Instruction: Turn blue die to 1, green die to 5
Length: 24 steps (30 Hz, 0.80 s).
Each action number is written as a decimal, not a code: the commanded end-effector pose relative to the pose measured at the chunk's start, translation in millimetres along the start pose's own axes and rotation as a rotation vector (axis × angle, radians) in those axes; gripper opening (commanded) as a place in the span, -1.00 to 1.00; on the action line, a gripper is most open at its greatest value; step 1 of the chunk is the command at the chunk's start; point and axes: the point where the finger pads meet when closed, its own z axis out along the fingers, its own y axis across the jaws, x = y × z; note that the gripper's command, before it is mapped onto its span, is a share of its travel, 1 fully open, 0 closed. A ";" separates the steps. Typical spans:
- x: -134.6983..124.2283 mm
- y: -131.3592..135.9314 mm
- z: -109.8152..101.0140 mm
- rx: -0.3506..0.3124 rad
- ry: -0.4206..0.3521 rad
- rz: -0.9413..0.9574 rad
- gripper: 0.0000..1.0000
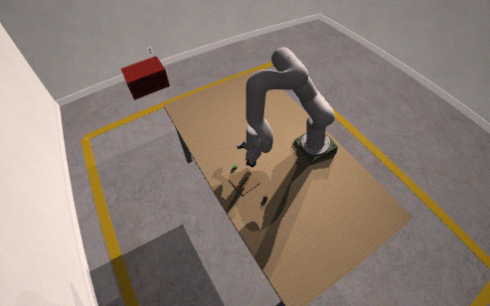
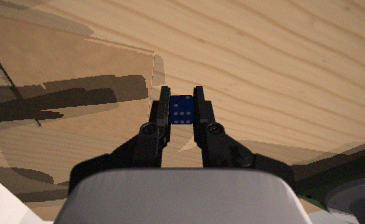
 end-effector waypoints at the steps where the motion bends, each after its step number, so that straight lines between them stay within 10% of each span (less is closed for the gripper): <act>1: 0.6 -0.6 -2.5 0.001 -0.019 0.000 -0.69; 24: 0.9 -0.6 -20.2 0.001 -0.018 0.000 -0.69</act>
